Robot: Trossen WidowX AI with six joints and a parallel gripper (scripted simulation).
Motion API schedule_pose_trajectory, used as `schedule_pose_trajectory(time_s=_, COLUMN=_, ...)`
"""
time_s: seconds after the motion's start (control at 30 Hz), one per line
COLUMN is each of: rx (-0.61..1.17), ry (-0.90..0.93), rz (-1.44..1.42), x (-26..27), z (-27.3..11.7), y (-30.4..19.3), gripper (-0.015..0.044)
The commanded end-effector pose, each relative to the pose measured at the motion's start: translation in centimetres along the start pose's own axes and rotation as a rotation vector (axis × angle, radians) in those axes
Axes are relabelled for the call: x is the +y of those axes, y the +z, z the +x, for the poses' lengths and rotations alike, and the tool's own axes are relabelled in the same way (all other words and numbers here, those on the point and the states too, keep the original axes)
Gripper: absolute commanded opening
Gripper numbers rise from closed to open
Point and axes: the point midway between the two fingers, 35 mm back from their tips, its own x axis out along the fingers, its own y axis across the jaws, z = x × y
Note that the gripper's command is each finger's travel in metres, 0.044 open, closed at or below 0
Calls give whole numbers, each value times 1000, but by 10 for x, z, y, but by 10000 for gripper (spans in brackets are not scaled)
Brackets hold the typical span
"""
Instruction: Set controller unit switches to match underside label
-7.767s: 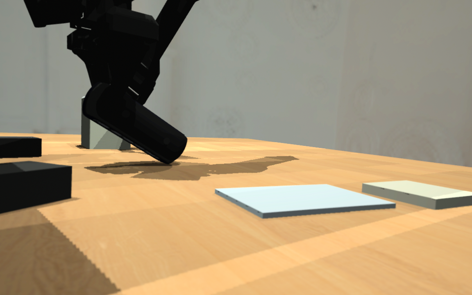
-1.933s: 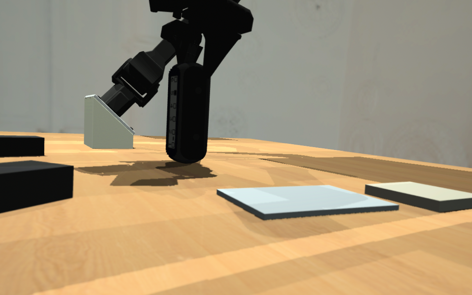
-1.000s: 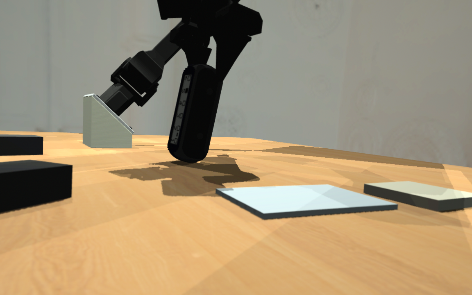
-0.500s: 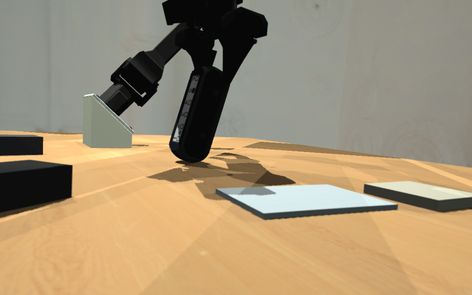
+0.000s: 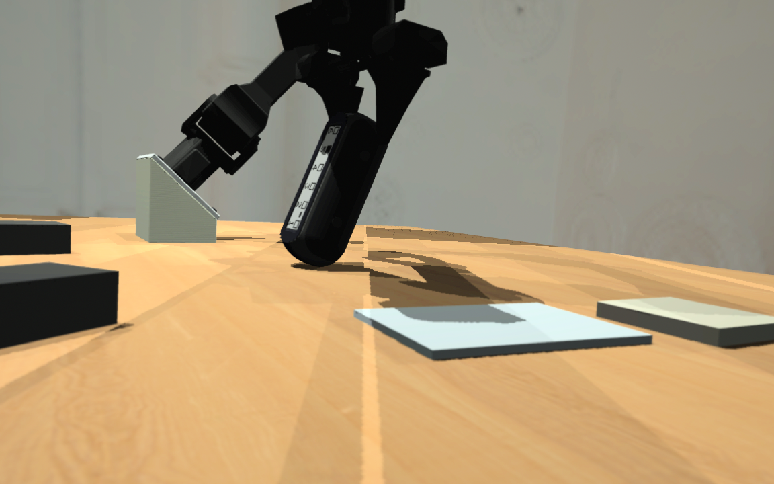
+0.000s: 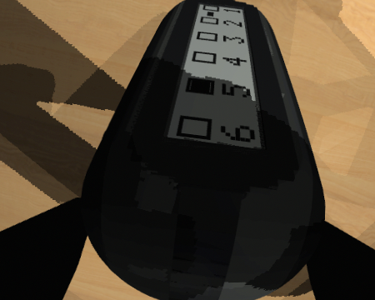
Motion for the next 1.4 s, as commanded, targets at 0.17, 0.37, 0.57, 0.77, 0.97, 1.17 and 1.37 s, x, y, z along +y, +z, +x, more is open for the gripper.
schedule_pose_trajectory(time_s=0.17, rx=12, ry=-18, rz=4, x=-2, z=8, y=-8, gripper=338)
schedule_pose_trajectory(time_s=0.37, rx=12, ry=-18, rz=4, x=-2, z=10, y=-12, gripper=338)
schedule_pose_trajectory(time_s=0.57, rx=12, ry=-17, rz=4, x=-2, z=12, y=-17, gripper=338)
schedule_pose_trajectory(time_s=0.77, rx=12, ry=-17, rz=4, x=-2, z=14, y=-21, gripper=338)
schedule_pose_trajectory(time_s=0.97, rx=13, ry=-17, rz=4, x=-2, z=17, y=-25, gripper=338)
schedule_pose_trajectory(time_s=1.17, rx=13, ry=-17, rz=4, x=-2, z=19, y=-29, gripper=338)
schedule_pose_trajectory(time_s=1.37, rx=13, ry=-17, rz=3, x=-2, z=22, y=-33, gripper=338)
